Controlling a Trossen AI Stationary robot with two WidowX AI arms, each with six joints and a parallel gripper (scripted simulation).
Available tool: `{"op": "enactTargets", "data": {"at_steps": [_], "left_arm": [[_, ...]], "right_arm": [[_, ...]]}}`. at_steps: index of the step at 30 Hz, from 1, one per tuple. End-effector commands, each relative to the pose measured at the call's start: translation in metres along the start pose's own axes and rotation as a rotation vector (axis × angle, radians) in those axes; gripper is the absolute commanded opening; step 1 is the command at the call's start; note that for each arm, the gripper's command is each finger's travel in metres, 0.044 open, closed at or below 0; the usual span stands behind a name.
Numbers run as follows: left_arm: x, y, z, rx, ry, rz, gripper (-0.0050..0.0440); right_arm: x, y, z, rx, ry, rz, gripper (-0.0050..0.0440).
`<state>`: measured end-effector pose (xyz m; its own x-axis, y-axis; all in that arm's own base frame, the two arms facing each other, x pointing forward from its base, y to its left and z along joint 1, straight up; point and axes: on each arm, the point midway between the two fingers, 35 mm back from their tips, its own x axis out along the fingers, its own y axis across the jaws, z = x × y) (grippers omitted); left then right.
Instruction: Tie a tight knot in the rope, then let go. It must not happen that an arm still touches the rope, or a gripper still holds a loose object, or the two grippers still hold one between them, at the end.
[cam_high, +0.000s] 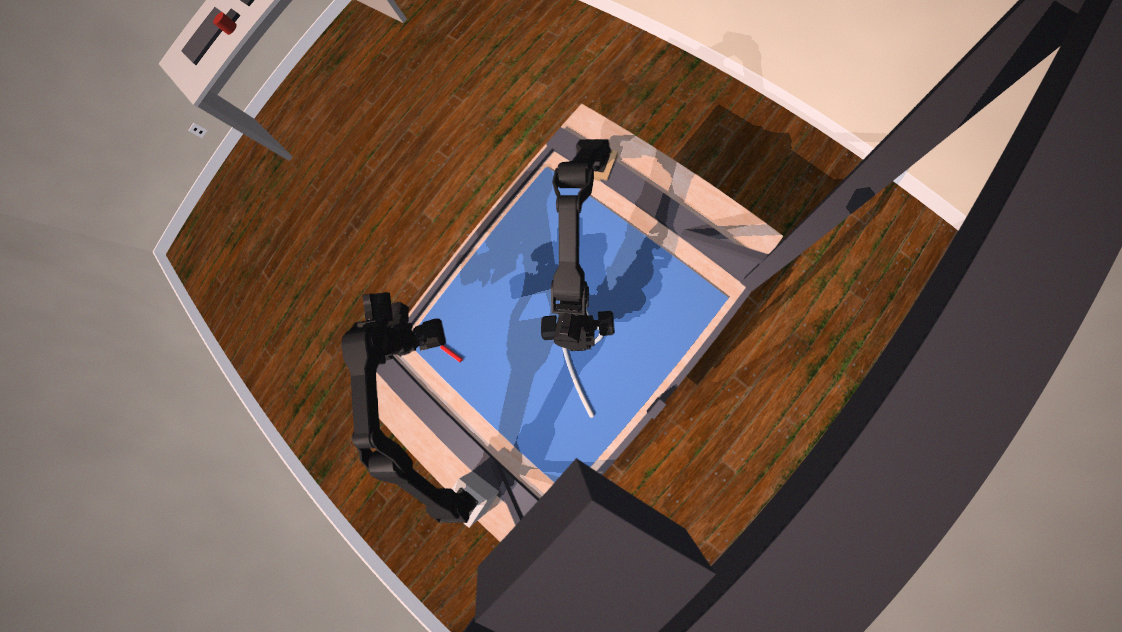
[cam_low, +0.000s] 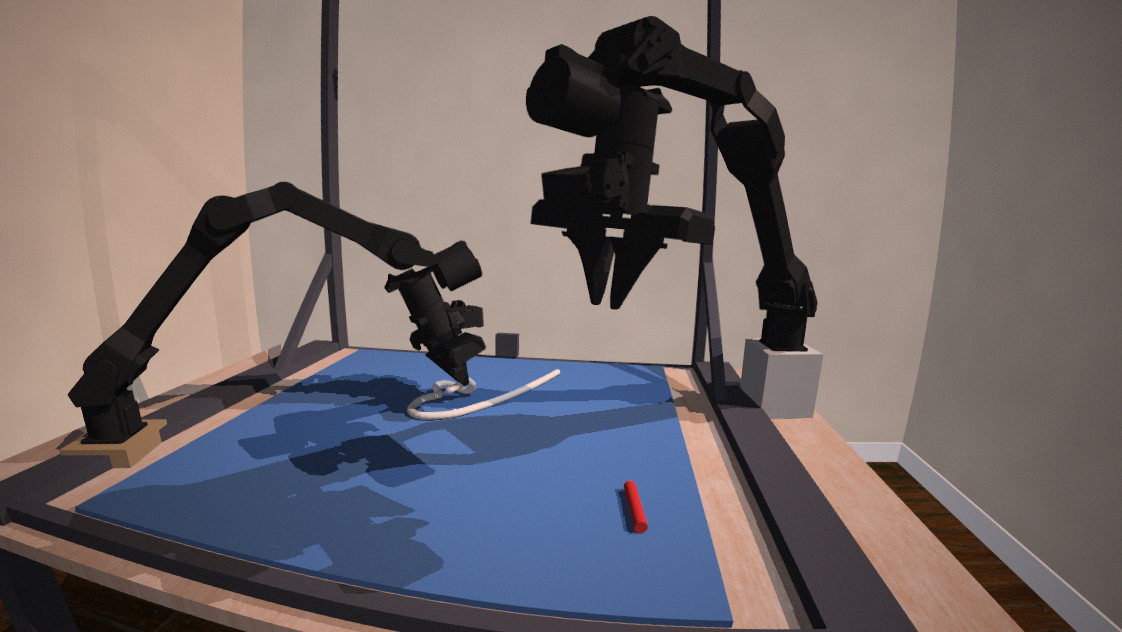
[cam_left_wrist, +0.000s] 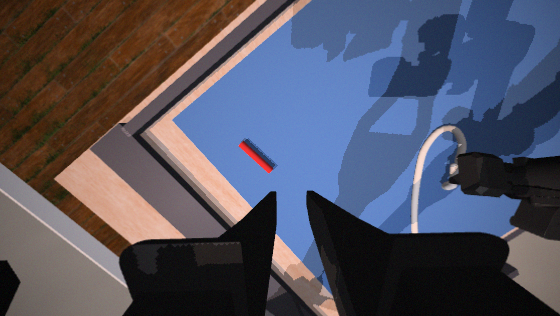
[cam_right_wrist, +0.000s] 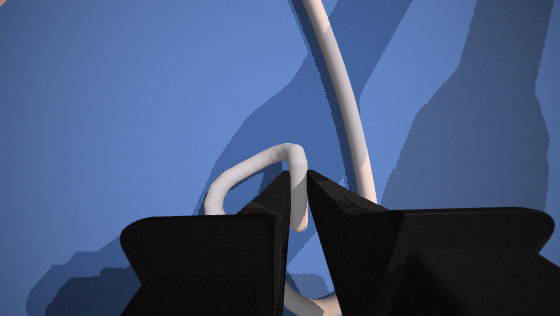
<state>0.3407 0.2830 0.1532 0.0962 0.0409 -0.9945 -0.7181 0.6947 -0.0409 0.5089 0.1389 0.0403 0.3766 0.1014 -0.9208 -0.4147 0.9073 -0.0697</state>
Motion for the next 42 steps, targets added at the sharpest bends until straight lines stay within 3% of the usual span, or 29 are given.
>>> {"op": "enactTargets", "data": {"at_steps": [1, 6, 17, 32, 42], "left_arm": [[-0.017, -0.001, 0.002, -0.006, -0.043, -0.009, 0.0100], [-0.017, -0.001, 0.002, -0.006, -0.043, -0.009, 0.0100], [-0.017, -0.001, 0.002, -0.006, -0.043, -0.009, 0.0100], [-0.017, -0.001, 0.002, -0.006, -0.043, -0.009, 0.0100], [-0.017, -0.001, 0.002, -0.006, -0.043, -0.009, 0.0100]], "right_arm": [[-0.017, -0.004, 0.009, 0.000, -0.067, -0.019, 0.0045], [-0.014, -0.007, 0.009, 0.003, -0.097, -0.026, 0.0045], [-0.003, -0.025, 0.002, 0.022, -0.313, -0.081, 0.0045], [-0.002, -0.026, 0.002, 0.023, -0.317, -0.084, 0.0045], [0.000, -0.042, 0.006, 0.024, -0.314, -0.101, 0.0045]]}}
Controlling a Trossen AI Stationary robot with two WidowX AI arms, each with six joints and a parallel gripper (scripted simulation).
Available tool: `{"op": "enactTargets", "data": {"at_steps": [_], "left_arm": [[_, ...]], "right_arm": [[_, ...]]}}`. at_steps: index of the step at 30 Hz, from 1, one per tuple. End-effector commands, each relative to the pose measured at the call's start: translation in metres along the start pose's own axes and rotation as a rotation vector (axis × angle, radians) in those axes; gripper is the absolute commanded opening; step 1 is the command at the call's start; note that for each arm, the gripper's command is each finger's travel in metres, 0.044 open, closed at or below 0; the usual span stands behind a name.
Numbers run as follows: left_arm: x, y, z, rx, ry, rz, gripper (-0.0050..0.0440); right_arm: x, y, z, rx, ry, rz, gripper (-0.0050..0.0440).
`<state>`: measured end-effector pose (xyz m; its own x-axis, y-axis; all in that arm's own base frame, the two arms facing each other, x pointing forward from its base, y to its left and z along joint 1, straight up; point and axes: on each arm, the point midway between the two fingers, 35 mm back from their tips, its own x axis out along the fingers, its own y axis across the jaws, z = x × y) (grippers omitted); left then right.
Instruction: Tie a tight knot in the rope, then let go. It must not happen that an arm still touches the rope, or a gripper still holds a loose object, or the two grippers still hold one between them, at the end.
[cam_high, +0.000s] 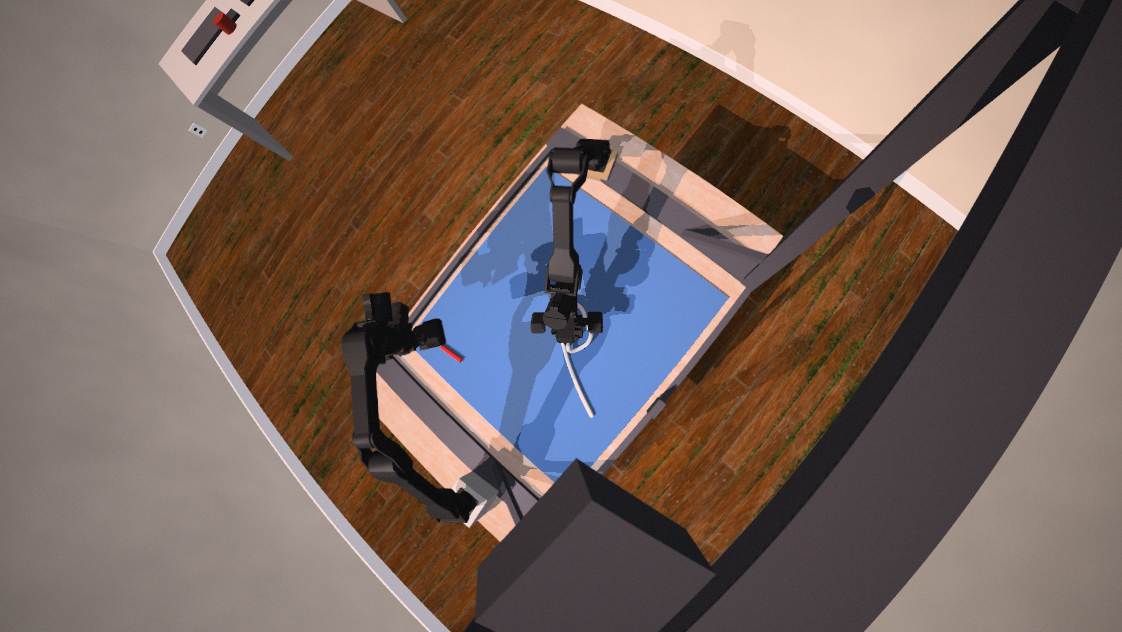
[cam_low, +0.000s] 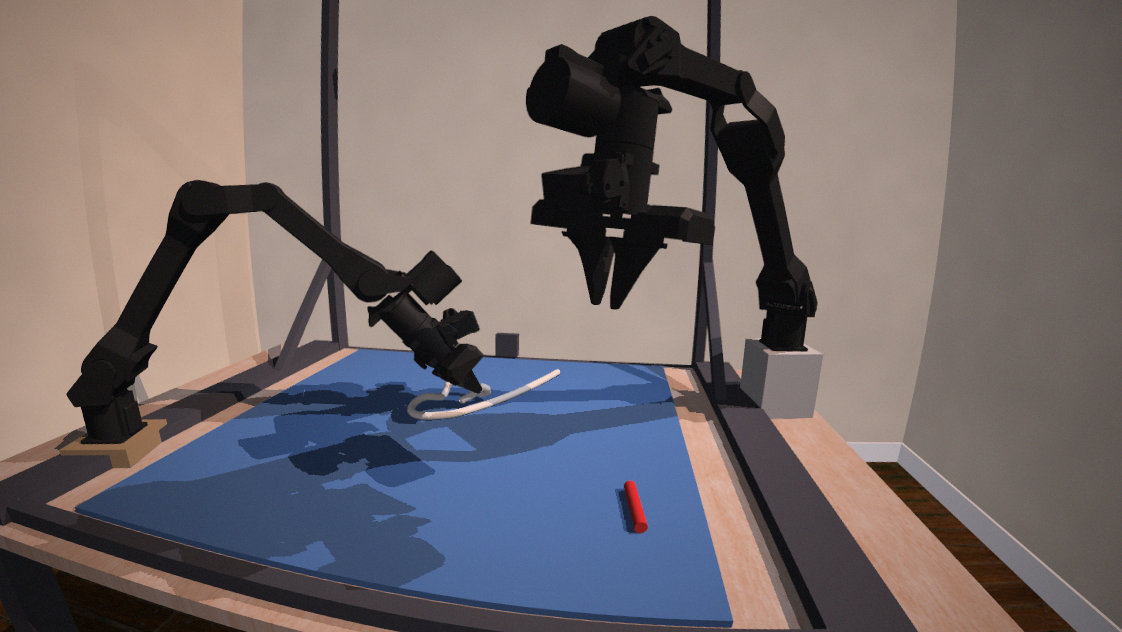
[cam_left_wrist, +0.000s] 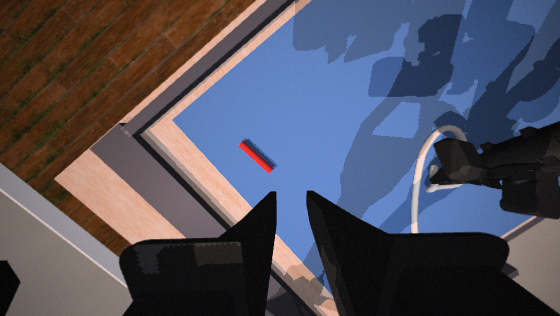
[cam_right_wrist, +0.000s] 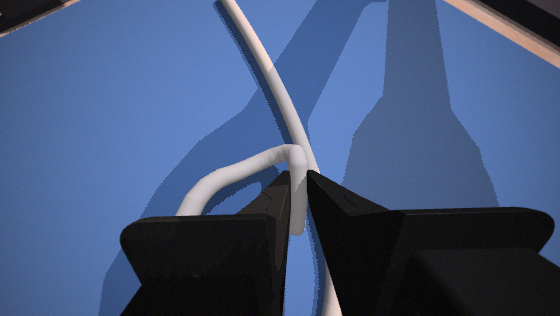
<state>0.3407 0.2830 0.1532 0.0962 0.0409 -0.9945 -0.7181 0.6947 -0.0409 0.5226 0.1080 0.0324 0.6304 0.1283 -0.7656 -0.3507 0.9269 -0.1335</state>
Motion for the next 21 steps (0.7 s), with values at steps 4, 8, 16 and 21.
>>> {"op": "enactTargets", "data": {"at_steps": [4, 8, 16, 21], "left_arm": [[-0.017, -0.001, 0.002, -0.006, -0.043, -0.009, 0.0100], [-0.017, -0.001, 0.002, -0.006, -0.043, -0.009, 0.0100], [-0.017, -0.001, 0.002, -0.006, -0.043, -0.009, 0.0100], [-0.017, -0.001, 0.002, -0.006, -0.043, -0.009, 0.0100]], "right_arm": [[-0.005, -0.011, 0.013, 0.000, -0.027, -0.014, 0.0045], [-0.003, -0.016, 0.014, -0.001, -0.026, -0.019, 0.0045], [0.001, -0.028, 0.017, -0.001, -0.024, -0.033, 0.0045], [0.001, -0.029, 0.017, -0.001, -0.024, -0.034, 0.0045]]}}
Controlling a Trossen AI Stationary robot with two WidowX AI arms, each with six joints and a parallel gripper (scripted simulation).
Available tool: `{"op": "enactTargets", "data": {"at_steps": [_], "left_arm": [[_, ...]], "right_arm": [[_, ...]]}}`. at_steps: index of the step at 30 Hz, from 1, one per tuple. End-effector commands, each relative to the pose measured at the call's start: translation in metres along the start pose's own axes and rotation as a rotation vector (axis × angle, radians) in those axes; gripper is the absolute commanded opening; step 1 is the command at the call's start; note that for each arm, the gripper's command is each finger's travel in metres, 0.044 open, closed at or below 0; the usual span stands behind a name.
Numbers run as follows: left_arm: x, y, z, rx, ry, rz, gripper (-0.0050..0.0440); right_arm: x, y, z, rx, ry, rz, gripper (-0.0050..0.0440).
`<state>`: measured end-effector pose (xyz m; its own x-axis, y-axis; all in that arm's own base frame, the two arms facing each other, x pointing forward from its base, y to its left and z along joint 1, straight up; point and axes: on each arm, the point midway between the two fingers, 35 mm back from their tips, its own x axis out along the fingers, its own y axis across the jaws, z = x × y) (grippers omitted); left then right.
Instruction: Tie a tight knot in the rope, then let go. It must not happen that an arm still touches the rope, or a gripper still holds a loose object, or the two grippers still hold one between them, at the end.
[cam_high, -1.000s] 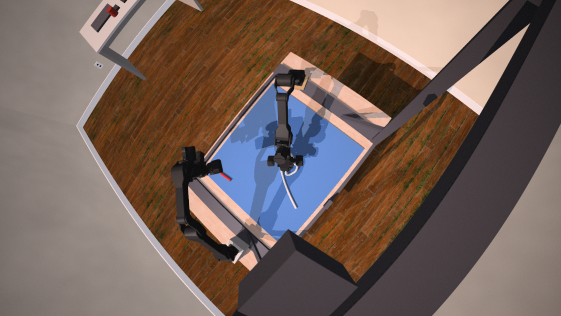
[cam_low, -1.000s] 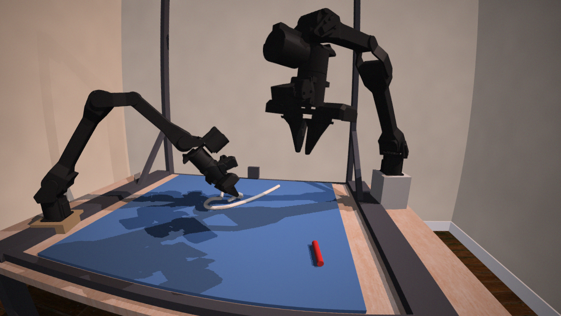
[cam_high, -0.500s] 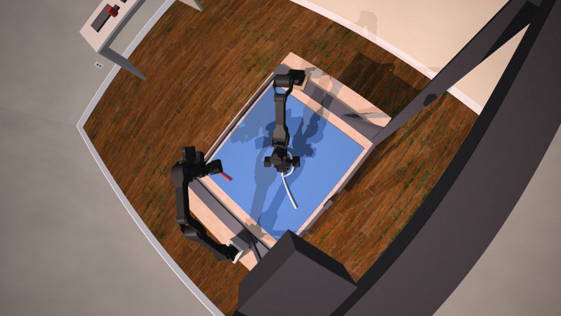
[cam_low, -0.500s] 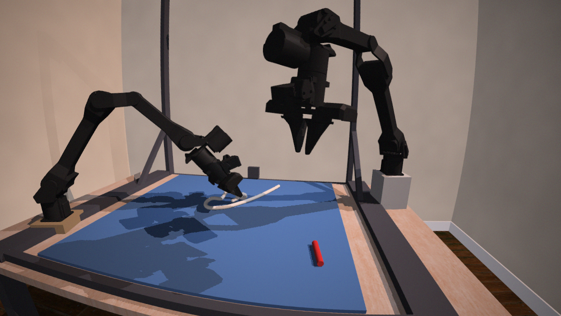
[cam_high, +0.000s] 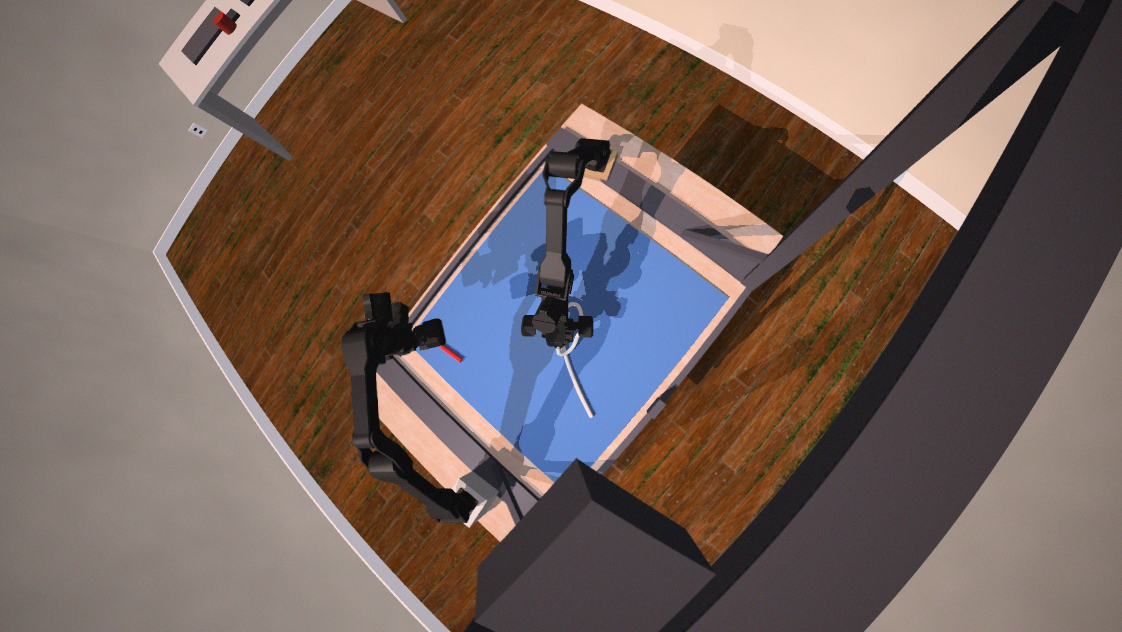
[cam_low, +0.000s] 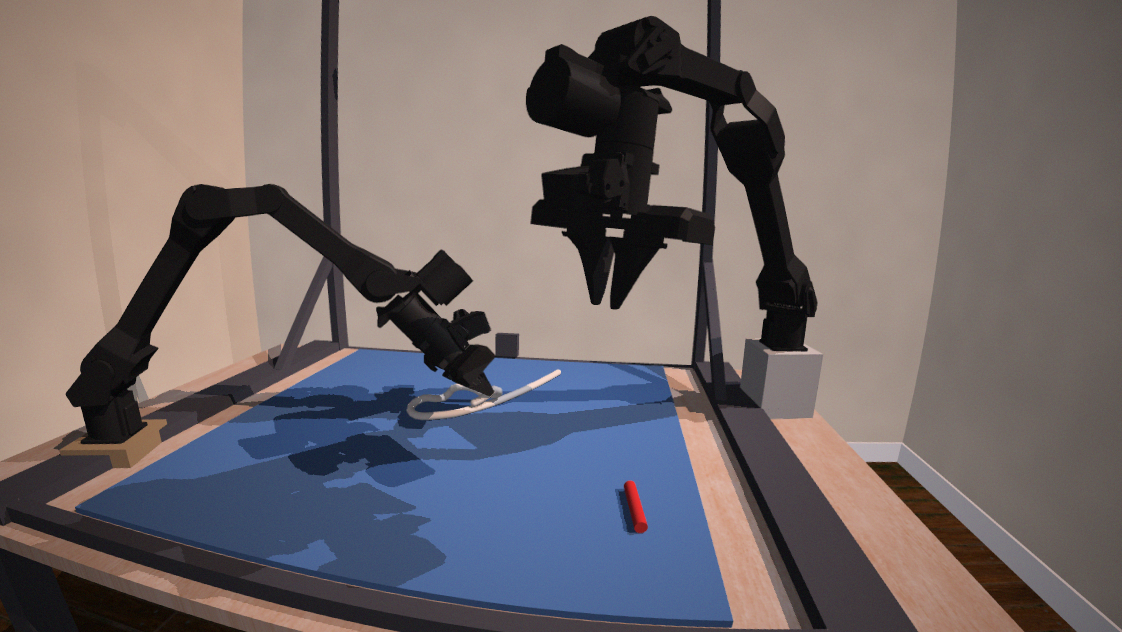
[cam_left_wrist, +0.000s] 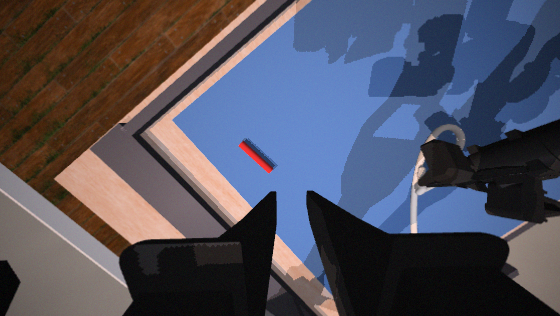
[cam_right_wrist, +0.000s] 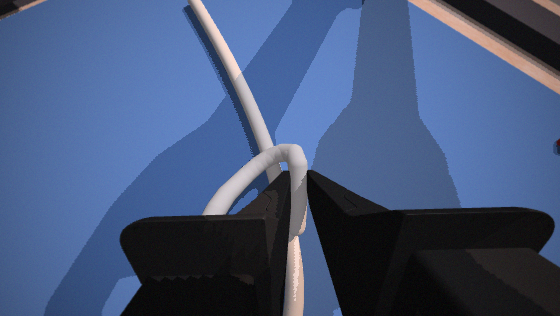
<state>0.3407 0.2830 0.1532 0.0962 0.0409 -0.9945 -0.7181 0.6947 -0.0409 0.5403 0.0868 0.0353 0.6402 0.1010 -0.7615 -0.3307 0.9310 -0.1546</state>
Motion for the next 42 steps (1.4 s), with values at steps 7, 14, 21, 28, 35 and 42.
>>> {"op": "enactTargets", "data": {"at_steps": [7, 14, 21, 28, 35, 42], "left_arm": [[-0.017, -0.001, 0.002, -0.006, -0.043, -0.009, 0.0100], [-0.017, -0.001, 0.002, -0.006, -0.043, -0.009, 0.0100], [-0.017, -0.001, 0.002, -0.006, -0.043, -0.009, 0.0100], [-0.017, -0.001, 0.002, -0.006, -0.043, -0.009, 0.0100], [-0.017, -0.001, 0.002, -0.006, -0.043, -0.009, 0.0100], [-0.017, -0.001, 0.002, -0.006, -0.043, -0.009, 0.0100]], "right_arm": [[-0.003, -0.006, 0.010, -0.003, -0.023, -0.008, 0.0045], [0.006, -0.017, 0.010, -0.004, -0.020, -0.020, 0.0045], [0.010, -0.023, 0.010, -0.005, -0.018, -0.027, 0.0045], [0.016, -0.032, 0.009, -0.006, -0.016, -0.036, 0.0045], [0.023, -0.041, 0.009, -0.006, -0.014, -0.047, 0.0045], [0.023, -0.041, 0.009, -0.006, -0.014, -0.047, 0.0045]]}}
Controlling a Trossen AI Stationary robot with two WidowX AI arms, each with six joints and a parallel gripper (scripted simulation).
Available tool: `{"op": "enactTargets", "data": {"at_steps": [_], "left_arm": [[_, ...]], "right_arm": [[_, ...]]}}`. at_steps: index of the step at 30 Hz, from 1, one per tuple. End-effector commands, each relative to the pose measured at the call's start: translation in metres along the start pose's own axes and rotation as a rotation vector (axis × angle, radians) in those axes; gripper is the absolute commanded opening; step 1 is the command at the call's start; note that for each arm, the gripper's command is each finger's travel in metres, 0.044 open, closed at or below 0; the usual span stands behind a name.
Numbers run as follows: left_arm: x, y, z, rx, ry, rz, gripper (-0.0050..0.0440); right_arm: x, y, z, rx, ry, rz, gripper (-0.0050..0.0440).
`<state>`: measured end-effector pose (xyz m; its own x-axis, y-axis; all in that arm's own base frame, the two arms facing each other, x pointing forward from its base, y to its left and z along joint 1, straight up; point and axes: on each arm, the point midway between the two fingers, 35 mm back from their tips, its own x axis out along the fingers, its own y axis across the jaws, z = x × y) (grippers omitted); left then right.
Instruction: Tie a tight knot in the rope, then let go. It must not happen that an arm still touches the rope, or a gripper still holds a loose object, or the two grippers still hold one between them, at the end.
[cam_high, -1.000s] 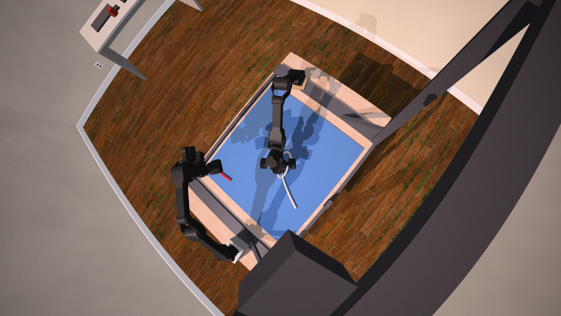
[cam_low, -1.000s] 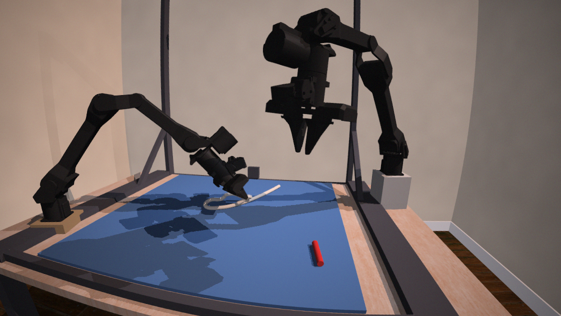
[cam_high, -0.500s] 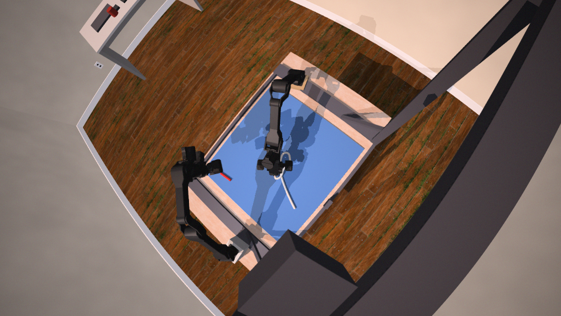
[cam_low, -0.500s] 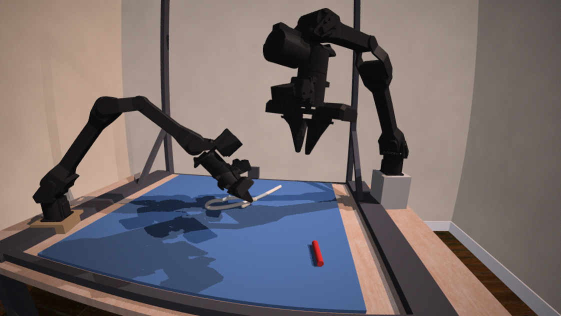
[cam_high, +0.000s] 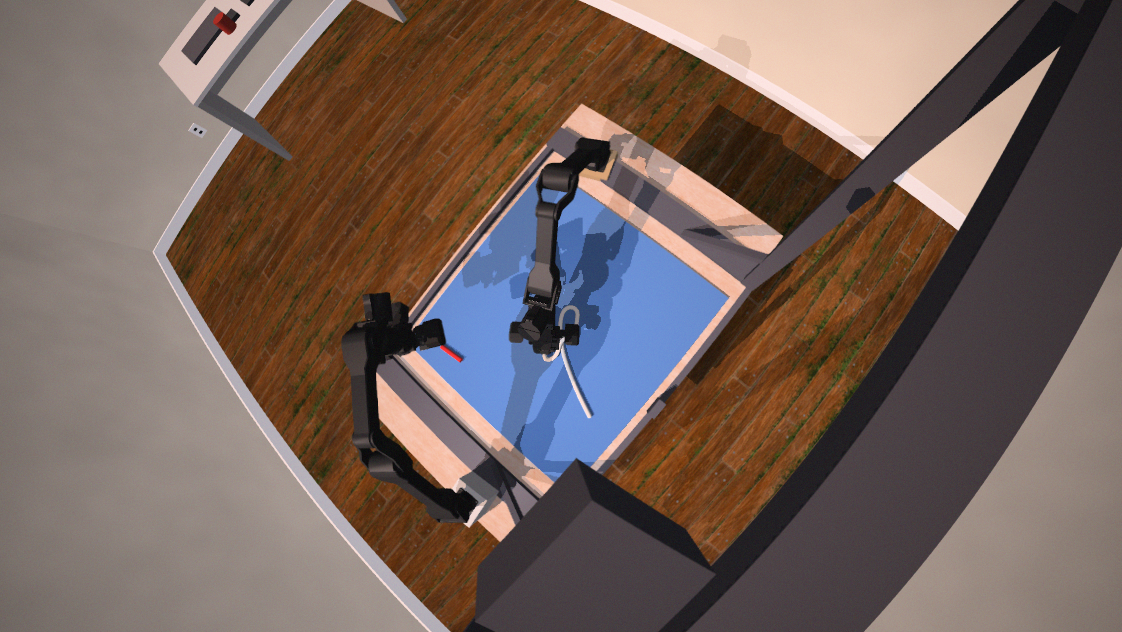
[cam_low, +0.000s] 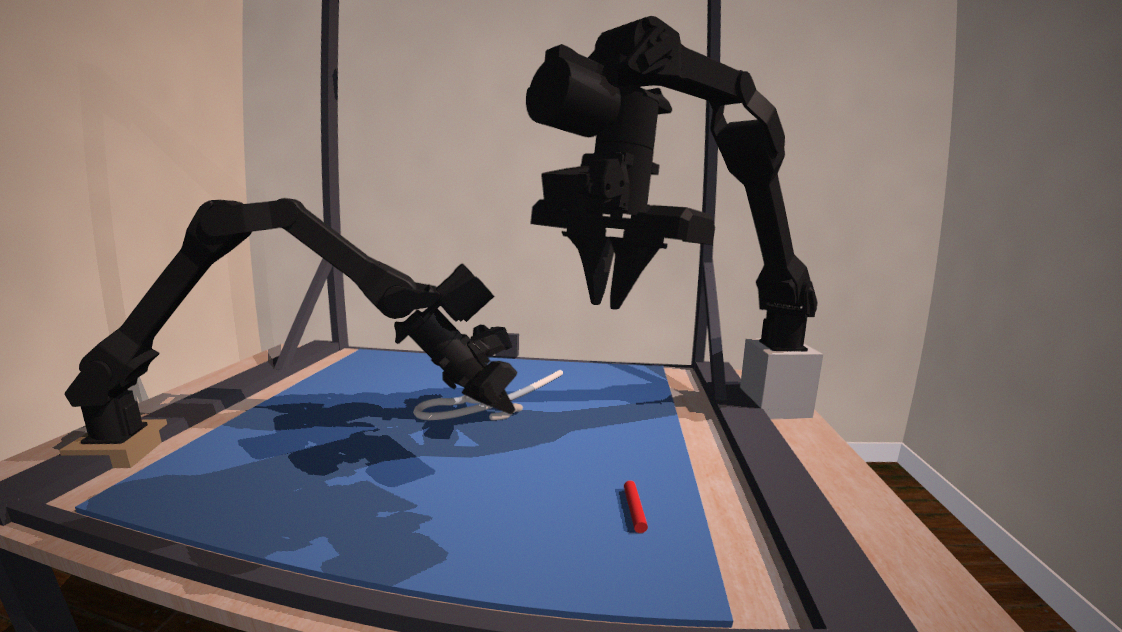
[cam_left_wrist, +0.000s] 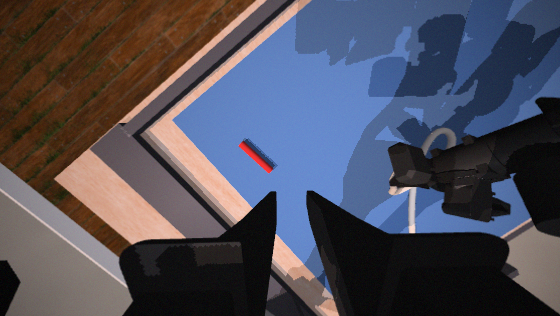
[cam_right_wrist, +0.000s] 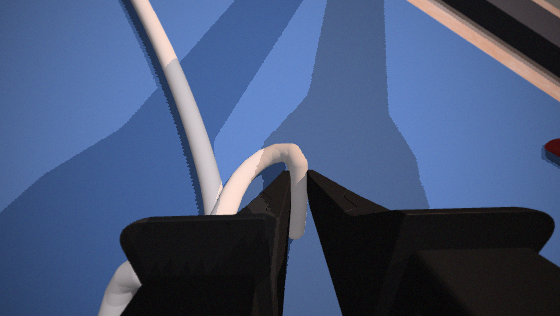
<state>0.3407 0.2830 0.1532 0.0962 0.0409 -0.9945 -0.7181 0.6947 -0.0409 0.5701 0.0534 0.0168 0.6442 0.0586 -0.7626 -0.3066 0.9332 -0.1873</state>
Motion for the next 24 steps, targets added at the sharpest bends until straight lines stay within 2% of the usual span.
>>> {"op": "enactTargets", "data": {"at_steps": [1, 2, 4, 5, 24], "left_arm": [[-0.017, -0.001, 0.002, -0.006, -0.043, -0.009, 0.0100], [-0.017, -0.001, 0.002, -0.006, -0.043, -0.009, 0.0100], [-0.017, -0.001, 0.002, -0.006, -0.043, -0.009, 0.0100], [-0.017, -0.001, 0.002, -0.006, -0.043, -0.009, 0.0100], [-0.017, -0.001, 0.002, -0.006, -0.043, -0.009, 0.0100]], "right_arm": [[-0.007, -0.004, 0.011, -0.003, -0.027, -0.006, 0.0045], [-0.007, -0.004, 0.011, -0.003, -0.027, -0.006, 0.0045], [-0.007, -0.004, 0.011, -0.003, -0.027, -0.006, 0.0093], [-0.007, -0.004, 0.011, -0.003, -0.027, -0.006, 0.0100], [-0.017, -0.006, 0.019, -0.003, -0.026, -0.006, 0.0100]]}}
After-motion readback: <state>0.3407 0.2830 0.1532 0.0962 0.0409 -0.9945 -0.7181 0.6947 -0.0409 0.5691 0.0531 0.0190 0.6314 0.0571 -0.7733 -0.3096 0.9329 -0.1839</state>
